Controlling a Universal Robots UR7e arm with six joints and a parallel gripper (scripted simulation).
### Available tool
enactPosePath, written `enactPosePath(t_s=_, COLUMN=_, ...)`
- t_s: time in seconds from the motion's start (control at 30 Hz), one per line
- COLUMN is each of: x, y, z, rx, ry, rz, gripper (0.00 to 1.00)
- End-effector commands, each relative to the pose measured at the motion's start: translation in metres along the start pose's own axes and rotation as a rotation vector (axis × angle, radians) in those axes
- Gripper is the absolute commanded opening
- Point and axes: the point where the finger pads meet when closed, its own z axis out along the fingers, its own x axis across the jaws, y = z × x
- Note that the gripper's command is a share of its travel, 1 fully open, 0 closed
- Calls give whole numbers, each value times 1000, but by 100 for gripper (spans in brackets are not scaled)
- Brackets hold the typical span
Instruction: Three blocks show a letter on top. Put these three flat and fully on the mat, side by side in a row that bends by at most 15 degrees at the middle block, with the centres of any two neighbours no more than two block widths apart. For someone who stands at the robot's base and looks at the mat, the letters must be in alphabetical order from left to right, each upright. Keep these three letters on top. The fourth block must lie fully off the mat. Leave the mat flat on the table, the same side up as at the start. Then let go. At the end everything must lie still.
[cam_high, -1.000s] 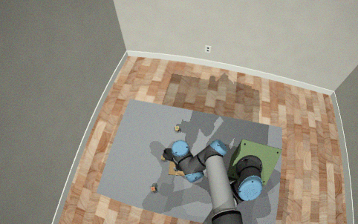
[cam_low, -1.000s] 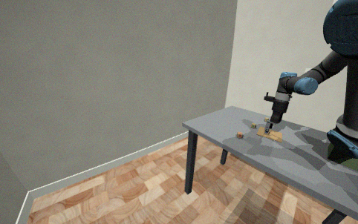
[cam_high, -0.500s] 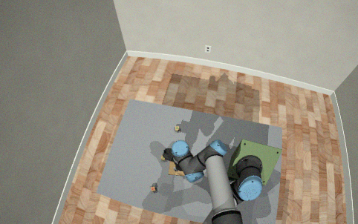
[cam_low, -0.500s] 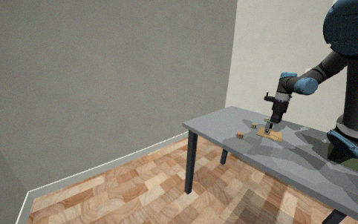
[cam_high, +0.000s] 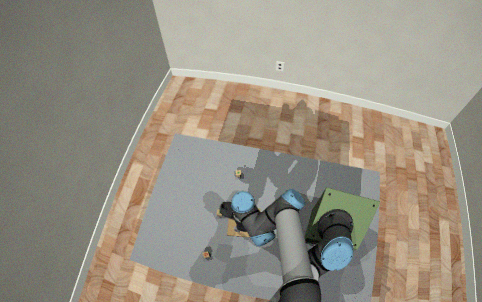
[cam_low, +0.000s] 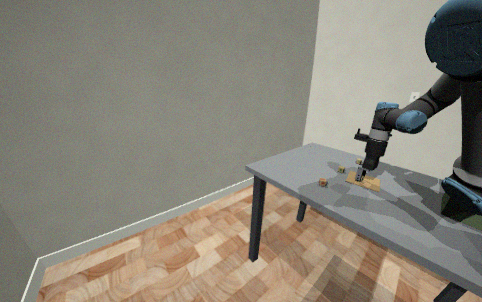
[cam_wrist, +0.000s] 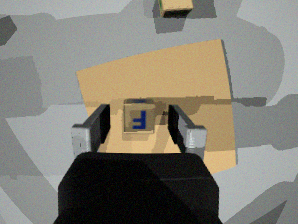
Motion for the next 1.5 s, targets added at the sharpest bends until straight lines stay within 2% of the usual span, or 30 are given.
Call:
enactPosePath(t_s=0.0, x=0, y=0, z=5, rx=1, ry=0, rz=0, gripper=100)
enactPosePath(t_s=0.27, x=0, y=0, z=13, rx=1, ry=0, rz=0, gripper=100)
enactPosePath(t_s=1.47, x=0, y=0, z=13, rx=1, ry=0, rz=0, gripper=100)
